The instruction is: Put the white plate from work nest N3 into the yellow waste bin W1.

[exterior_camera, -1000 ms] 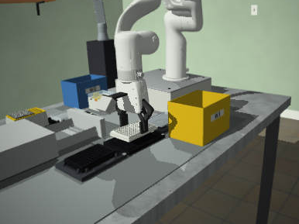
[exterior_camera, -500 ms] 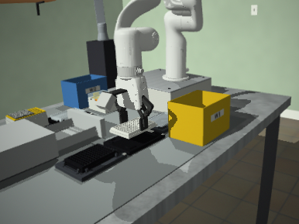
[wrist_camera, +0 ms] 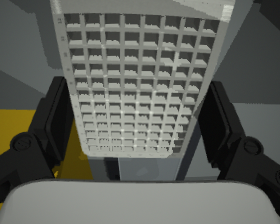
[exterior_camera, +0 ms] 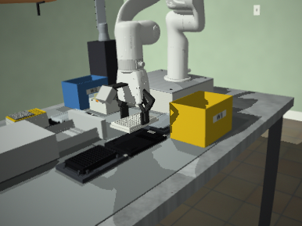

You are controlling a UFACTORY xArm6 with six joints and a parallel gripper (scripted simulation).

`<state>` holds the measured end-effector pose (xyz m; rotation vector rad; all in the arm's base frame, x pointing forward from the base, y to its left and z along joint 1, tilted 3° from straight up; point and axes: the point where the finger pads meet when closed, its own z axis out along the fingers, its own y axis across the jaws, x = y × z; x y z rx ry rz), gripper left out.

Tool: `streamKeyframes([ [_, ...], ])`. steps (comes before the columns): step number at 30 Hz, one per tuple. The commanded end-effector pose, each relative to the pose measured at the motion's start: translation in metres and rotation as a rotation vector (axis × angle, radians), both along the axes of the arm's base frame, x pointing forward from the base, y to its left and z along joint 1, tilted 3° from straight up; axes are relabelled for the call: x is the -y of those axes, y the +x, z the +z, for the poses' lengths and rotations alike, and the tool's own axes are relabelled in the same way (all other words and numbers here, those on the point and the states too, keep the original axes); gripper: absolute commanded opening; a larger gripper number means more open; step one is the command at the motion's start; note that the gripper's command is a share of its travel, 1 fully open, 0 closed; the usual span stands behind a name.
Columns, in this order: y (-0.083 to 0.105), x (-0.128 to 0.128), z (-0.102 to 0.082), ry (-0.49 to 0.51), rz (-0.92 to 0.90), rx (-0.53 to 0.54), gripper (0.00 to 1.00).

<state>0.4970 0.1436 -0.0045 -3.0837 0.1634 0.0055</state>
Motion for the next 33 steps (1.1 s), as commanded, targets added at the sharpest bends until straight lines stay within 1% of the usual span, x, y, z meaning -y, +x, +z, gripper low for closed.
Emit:
streamKeyframes([
  [1,0.002,0.000,0.008,0.002,0.000,0.006,0.00],
  [11,0.002,0.001,0.024,0.002,0.000,0.006,0.00],
  [13,0.002,0.001,0.024,0.002,0.000,0.006,0.00],
  [28,0.002,0.002,0.049,0.002,0.000,0.006,0.00],
  [30,0.002,0.002,0.049,0.002,0.000,0.006,0.00],
  [33,0.002,0.002,0.054,0.002,0.000,0.006,0.00],
])
